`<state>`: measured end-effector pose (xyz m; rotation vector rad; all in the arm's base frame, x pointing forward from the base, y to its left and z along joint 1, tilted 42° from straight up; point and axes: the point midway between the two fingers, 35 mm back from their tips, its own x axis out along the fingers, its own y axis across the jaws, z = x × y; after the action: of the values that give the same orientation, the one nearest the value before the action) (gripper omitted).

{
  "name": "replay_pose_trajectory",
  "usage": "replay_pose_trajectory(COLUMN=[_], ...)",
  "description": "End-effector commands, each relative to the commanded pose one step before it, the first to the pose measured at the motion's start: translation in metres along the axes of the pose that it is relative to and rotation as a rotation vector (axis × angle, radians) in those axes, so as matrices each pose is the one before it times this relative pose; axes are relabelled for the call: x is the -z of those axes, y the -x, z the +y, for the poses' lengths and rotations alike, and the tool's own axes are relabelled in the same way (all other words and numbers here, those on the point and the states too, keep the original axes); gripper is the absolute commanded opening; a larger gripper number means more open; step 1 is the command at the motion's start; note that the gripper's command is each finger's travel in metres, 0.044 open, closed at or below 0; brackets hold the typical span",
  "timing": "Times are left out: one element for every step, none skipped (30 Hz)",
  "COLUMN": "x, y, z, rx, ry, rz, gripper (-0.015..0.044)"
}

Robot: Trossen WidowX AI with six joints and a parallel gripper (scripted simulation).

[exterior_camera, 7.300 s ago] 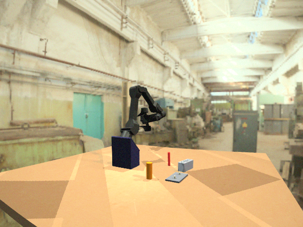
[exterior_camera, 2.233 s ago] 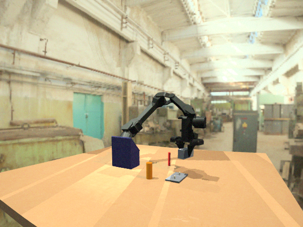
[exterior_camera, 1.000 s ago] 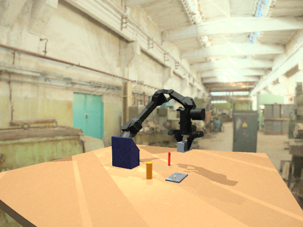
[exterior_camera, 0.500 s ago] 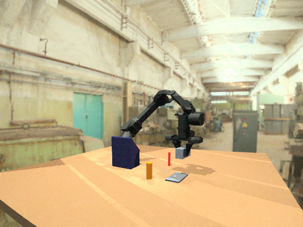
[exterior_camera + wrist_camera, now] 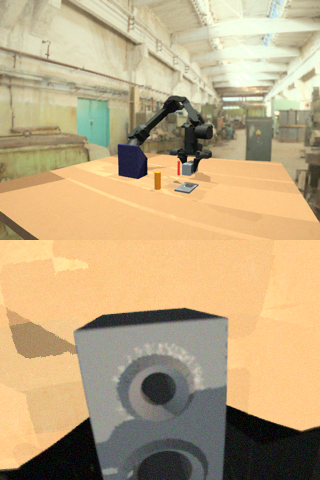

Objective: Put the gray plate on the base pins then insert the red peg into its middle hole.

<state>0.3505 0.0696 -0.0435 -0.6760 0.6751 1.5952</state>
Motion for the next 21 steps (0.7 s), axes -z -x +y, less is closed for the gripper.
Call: replay_pose_trajectory(x=[0.01238,0.00274,0.00273,0.00272,0.00219,0.00131,0.00044,-0.00018,-0.0001,-0.00006,0.0,0.0,0.00012,0.00014,0.00009,0.0,0.0,-0.00003,-0.00005,0.0,0.0], y=[-0.00678,-0.00167,-0.00169,-0.0017,-0.00137,-0.00082,-0.00027,0.00026,0.00017,0.00013,0.0,0.0,-0.00024,-0.00025,-0.00015,0.0,0.0,0.00009,0.00008,0.0,0.0], z=[0.00159,0.00027,0.00032,0.00036,0.00032,0.00021,0.00007,-0.00018,-0.00013,-0.0001,0.0,0.0,0.00019,0.00022,0.00013,0.0,0.0,-0.00007,-0.00008,0.0,0.0], rx=[-0.0025,-0.00003,-0.00011,-0.00011,-0.00009,-0.00006,-0.00002,0.00001,0.00001,0.0,0.0,0.0,-0.00001,-0.00001,-0.00001,0.0,0.0,0.0,0.0,0.0,0.0], ry=[0.0156,0.0044,0.0046,0.0046,0.0037,0.0022,0.0007,0.0,0.0,0.0,0.0,0.0,0.0,0.0,0.0,0.0,0.0,0.0,0.0,0.0,0.0], rz=[0.00358,-0.00009,-0.0001,-0.00011,-0.00009,-0.00006,-0.00002,0.0,0.0,0.0,0.0,0.0,0.0,0.0,0.0,0.0,0.0,0.0,0.0,0.0,0.0], gripper=[0.0,0.0,0.0,0.0,0.0,0.0,0.0,0.0,0.0,0.0,0.0,0.0,0.0,0.0,0.0,0.0,0.0,0.0,0.0,0.0,0.0])
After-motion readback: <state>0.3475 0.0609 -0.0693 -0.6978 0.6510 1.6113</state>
